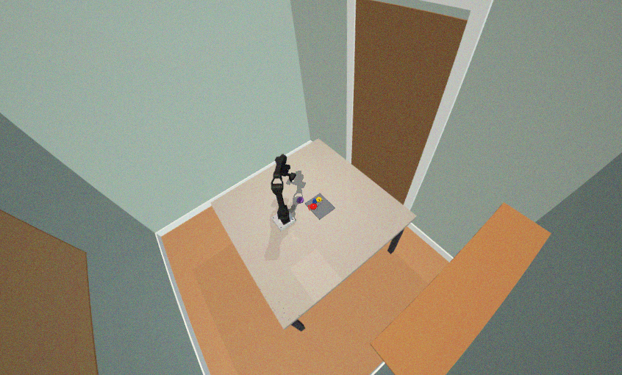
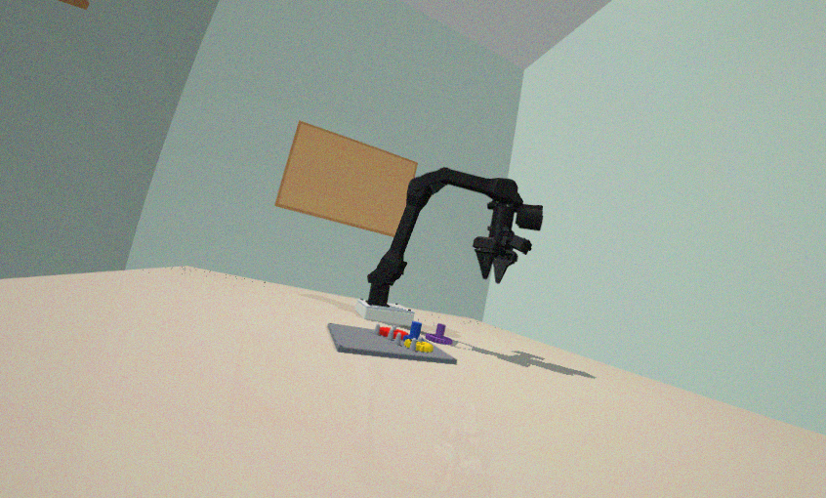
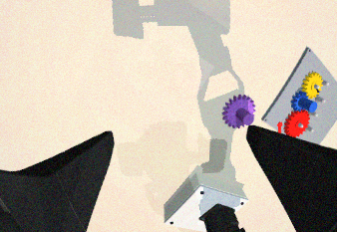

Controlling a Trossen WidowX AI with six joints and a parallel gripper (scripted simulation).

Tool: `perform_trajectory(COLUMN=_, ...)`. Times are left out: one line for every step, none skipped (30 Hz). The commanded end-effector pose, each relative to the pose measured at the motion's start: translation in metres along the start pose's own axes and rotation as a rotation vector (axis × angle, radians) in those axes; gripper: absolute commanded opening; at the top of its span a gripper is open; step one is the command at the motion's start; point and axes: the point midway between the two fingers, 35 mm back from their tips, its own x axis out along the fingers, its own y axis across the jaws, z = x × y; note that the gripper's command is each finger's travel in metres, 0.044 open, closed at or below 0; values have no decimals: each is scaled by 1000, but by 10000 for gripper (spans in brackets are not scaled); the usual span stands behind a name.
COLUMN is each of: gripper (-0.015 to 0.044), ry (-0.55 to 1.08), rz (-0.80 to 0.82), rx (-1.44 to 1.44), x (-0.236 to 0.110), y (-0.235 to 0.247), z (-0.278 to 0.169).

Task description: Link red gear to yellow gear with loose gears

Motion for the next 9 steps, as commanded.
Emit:
perform_trajectory(gripper=440, ry=2, rz=1, rx=4, x=0, y=0, z=0)
perform_trajectory(gripper=440, ry=2, rz=1, rx=4, x=0, y=0, z=0)
perform_trajectory(gripper=440, ry=2, rz=1, rx=4, x=0, y=0, z=0)
perform_trajectory(gripper=440, ry=2, rz=1, rx=4, x=0, y=0, z=0)
perform_trajectory(gripper=440, ry=2, rz=1, rx=4, x=0, y=0, z=0)
perform_trajectory(gripper=440, ry=2, rz=1, rx=4, x=0, y=0, z=0)
perform_trajectory(gripper=440, ry=2, rz=1, rx=4, x=0, y=0, z=0)
perform_trajectory(gripper=440, ry=2, rz=1, rx=4, x=0, y=0, z=0)
perform_trajectory(gripper=440, ry=2, rz=1, rx=4, x=0, y=0, z=0)
